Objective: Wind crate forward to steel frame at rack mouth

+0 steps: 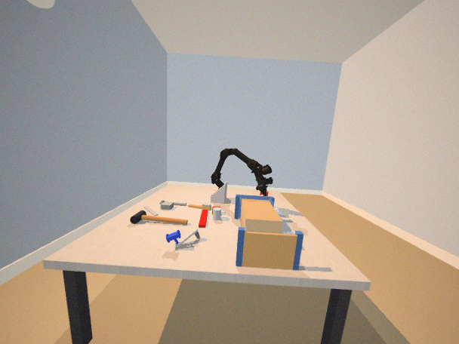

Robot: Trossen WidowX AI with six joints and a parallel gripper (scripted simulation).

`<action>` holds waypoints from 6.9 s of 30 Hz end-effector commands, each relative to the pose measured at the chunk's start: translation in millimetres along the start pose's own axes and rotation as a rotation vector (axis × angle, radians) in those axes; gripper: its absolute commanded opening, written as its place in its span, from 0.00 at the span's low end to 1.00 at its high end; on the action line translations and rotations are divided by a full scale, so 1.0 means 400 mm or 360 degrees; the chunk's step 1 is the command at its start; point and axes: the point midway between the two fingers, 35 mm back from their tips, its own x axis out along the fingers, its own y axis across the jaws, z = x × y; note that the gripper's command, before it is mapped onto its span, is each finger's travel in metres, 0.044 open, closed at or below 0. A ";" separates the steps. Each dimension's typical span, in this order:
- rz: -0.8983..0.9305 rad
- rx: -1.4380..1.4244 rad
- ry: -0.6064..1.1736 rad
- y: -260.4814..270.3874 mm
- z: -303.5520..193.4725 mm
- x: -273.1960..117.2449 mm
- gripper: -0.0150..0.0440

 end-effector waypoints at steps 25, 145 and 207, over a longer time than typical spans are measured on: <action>0.0071 -0.0042 0.0014 0.151 -0.043 -0.023 0.25; 0.0074 -0.0048 0.0039 0.136 -0.429 -0.200 0.25; 0.0060 -0.0045 0.0045 -0.099 -0.443 -0.199 0.25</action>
